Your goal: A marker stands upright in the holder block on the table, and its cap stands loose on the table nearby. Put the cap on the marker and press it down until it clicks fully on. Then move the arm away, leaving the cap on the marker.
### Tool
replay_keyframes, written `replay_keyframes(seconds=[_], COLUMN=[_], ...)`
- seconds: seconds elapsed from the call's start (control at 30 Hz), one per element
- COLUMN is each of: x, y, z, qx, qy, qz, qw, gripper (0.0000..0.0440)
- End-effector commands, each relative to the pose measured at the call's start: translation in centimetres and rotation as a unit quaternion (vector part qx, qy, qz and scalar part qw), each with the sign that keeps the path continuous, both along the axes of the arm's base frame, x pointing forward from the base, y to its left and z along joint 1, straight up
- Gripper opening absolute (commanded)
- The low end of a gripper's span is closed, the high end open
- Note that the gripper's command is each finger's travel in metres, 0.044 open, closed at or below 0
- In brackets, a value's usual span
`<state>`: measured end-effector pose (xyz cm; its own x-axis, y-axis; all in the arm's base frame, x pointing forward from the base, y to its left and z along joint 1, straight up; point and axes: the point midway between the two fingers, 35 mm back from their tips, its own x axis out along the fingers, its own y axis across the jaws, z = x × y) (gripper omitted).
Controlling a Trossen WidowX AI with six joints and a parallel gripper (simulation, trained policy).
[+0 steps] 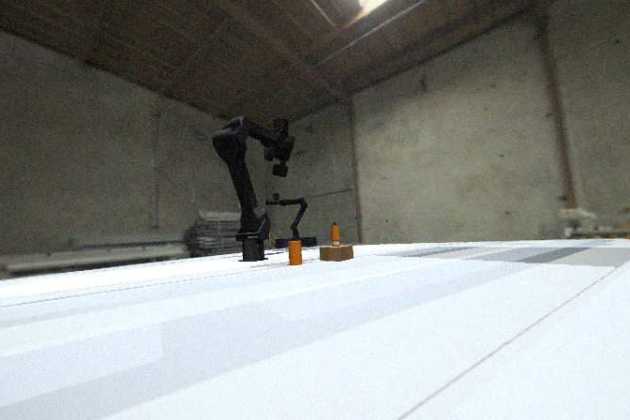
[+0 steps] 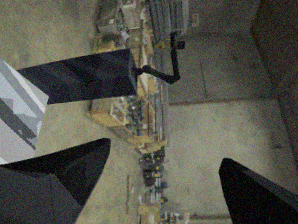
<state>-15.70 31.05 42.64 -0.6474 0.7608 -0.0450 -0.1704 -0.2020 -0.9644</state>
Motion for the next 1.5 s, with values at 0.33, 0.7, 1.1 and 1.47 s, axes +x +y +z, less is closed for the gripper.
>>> replay_keyframes(seconds=[0.33,0.7,1.1,1.47], x=[2.7,4.9,7.4,9.8], y=[-0.5,-0.8,-1.2,-1.7], z=[-1.5,-3.1,-4.9,-6.6], qx=[-0.049,-0.091,-0.136,-0.177], qy=[-0.024,-0.043,-0.06,-0.072], qz=[-0.022,-0.042,-0.067,-0.091], qw=[0.998,0.994,0.987,0.977], gripper=[0.0328,0.0329,0.033,0.033])
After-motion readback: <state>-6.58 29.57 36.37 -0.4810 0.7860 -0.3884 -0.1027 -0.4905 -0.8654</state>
